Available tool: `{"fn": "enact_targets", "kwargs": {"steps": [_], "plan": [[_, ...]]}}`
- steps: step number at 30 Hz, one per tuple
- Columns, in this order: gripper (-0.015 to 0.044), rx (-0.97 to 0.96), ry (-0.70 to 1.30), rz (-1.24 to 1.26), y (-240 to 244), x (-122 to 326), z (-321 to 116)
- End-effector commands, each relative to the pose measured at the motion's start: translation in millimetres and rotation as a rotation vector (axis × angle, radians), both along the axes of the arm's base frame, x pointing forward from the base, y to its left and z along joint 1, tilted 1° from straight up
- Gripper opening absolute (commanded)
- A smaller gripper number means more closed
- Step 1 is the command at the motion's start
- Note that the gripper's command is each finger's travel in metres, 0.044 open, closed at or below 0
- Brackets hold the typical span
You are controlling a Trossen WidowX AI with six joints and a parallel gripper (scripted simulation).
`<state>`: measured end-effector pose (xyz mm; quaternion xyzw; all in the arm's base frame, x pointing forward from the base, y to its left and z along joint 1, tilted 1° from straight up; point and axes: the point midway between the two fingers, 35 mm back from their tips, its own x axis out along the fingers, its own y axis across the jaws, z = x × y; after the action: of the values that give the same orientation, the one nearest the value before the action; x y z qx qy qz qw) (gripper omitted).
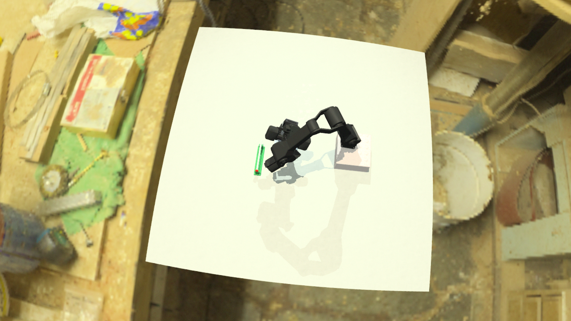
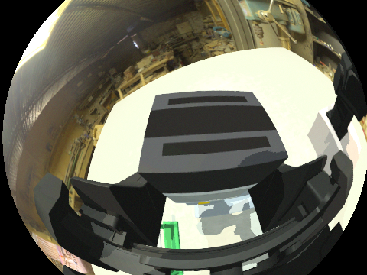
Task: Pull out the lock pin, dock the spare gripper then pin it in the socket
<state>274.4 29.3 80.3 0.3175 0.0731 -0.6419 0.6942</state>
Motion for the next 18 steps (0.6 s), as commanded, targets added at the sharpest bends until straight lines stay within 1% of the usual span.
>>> {"fn": "enact_targets", "kwargs": {"steps": [1,10,18], "plan": [[0.0,-0.01,-0.002,0.007,-1,3,-4],[0.0,-0.01,-0.002,0.007,-1,7,-15],[0.0,-0.004,0.003,0.002,0,5,-14]]}}
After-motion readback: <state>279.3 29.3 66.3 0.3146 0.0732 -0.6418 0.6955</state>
